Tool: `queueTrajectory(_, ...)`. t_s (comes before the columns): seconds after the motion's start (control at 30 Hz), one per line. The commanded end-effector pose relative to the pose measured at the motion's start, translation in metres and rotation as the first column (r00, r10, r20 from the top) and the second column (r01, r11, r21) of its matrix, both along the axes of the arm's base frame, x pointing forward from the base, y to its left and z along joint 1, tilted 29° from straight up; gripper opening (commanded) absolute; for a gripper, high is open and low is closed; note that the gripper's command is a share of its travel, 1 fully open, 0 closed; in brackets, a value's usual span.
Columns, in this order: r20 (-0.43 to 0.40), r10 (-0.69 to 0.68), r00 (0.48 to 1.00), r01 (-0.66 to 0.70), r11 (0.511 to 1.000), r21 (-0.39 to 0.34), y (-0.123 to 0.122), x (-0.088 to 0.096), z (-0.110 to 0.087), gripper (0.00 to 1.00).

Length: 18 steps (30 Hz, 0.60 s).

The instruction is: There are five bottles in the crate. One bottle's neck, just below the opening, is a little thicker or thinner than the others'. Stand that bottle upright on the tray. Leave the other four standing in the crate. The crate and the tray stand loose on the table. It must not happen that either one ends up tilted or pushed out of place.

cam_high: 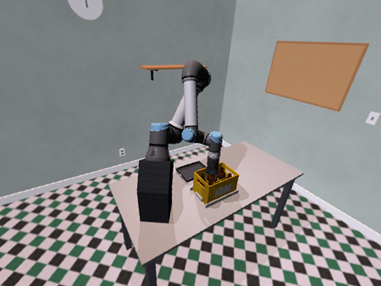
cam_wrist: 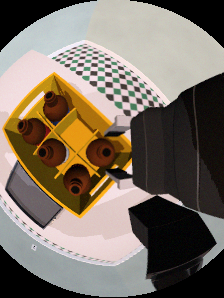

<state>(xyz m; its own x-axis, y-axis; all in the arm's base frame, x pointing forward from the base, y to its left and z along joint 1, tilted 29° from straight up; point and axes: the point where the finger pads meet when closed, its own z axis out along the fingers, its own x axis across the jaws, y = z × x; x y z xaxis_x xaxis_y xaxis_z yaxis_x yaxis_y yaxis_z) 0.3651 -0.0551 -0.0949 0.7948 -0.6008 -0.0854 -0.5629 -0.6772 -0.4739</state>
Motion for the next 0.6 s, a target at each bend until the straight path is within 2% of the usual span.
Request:
queueTrajectory(0.0, 0.001, -0.001, 1.0, 0.001, 1.0, -0.001, 0.0024, 0.0019, -0.0061, 1.0)
queueTrajectory(0.57, 0.001, -0.001, 1.0, 0.001, 1.0, -0.001, 0.0062, 0.004, -0.0139, 1.0)
